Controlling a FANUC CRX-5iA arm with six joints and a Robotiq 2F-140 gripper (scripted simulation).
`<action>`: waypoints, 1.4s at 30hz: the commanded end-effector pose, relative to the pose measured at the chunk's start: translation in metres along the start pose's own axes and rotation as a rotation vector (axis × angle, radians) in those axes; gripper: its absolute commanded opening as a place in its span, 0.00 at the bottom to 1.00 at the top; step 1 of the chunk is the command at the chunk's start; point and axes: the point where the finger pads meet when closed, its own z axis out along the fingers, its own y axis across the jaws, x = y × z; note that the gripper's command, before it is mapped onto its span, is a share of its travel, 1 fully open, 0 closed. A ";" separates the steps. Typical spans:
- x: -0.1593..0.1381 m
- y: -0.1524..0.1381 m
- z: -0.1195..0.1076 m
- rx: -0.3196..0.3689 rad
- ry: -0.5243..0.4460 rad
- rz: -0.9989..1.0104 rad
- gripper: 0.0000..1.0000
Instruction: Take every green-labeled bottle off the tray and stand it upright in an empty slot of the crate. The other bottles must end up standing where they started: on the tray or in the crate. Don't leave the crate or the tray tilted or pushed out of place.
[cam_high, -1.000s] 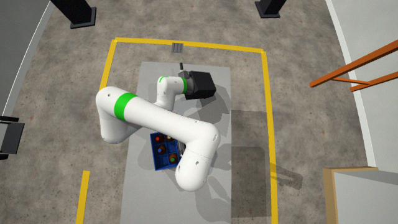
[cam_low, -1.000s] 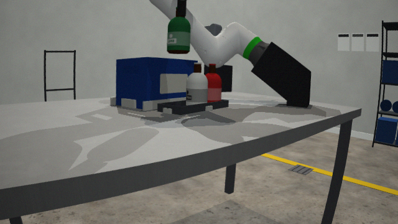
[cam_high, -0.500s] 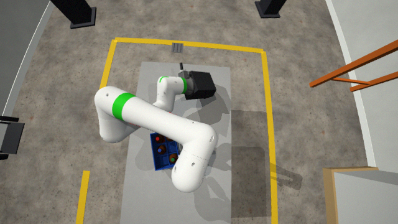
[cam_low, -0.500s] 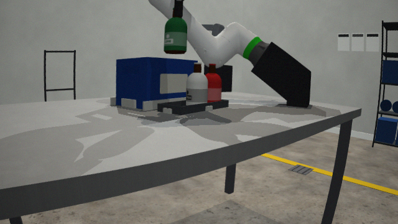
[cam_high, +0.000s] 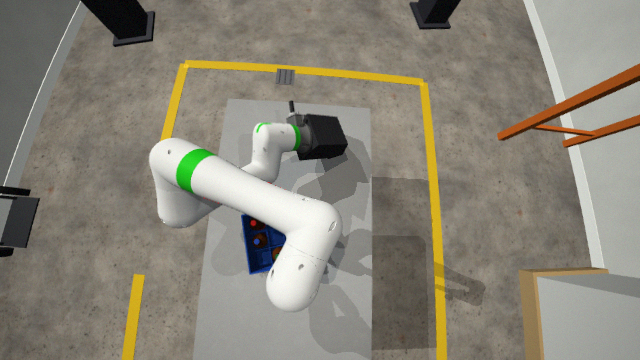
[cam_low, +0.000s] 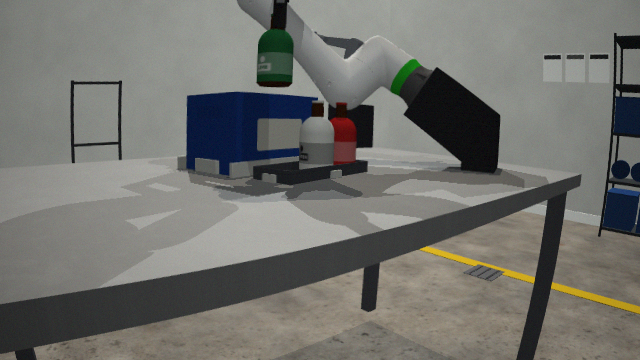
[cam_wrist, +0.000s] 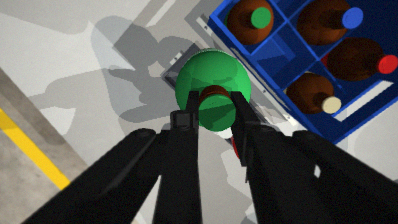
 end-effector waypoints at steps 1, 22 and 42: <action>0.006 0.005 -0.001 0.002 0.001 0.000 0.10; 0.036 0.033 -0.001 0.002 0.001 0.000 0.10; 0.066 0.061 -0.001 0.002 0.001 0.000 0.10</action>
